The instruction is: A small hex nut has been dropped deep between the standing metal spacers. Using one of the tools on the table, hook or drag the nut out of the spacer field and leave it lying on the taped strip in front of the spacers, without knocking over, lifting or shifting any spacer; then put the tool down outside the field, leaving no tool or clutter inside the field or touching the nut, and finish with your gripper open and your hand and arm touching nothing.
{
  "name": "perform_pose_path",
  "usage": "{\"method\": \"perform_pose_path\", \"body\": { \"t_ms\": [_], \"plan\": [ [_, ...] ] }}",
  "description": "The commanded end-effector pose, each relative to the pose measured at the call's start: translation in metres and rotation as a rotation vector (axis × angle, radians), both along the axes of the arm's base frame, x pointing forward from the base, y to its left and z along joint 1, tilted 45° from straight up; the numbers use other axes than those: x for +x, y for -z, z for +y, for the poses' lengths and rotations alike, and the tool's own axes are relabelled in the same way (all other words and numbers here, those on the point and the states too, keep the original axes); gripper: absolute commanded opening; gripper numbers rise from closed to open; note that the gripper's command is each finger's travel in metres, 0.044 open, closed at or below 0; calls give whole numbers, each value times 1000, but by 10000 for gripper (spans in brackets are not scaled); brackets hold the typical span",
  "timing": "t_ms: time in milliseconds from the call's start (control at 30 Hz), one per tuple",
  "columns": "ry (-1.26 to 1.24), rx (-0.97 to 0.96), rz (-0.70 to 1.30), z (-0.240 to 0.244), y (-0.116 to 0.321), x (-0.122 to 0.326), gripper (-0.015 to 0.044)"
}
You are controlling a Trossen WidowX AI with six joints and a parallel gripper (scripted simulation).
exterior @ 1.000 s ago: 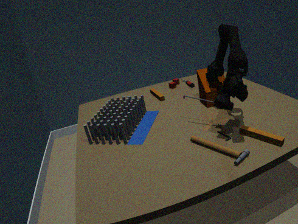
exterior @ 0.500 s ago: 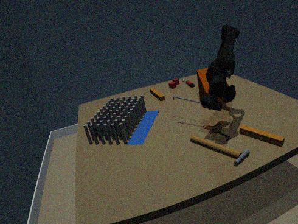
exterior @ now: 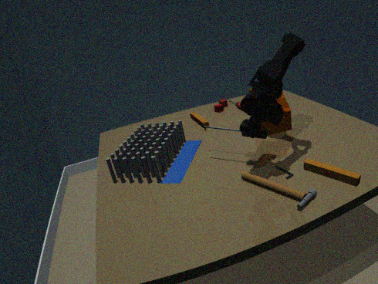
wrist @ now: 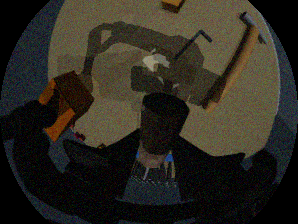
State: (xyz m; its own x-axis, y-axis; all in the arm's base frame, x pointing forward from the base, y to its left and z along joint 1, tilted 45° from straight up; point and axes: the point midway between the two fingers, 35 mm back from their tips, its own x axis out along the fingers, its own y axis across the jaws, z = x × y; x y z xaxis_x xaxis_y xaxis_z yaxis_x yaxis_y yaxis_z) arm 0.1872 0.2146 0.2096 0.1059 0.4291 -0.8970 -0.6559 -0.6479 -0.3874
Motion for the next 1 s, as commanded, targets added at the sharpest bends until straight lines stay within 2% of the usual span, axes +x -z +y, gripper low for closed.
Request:
{"method": "perform_pose_path", "body": {
  "t_ms": [0,967],
  "plan": [
    [-26,19,-16,-9,4,14,0],
    [-171,155,-241,-92,19,96,0]
  ]
}}
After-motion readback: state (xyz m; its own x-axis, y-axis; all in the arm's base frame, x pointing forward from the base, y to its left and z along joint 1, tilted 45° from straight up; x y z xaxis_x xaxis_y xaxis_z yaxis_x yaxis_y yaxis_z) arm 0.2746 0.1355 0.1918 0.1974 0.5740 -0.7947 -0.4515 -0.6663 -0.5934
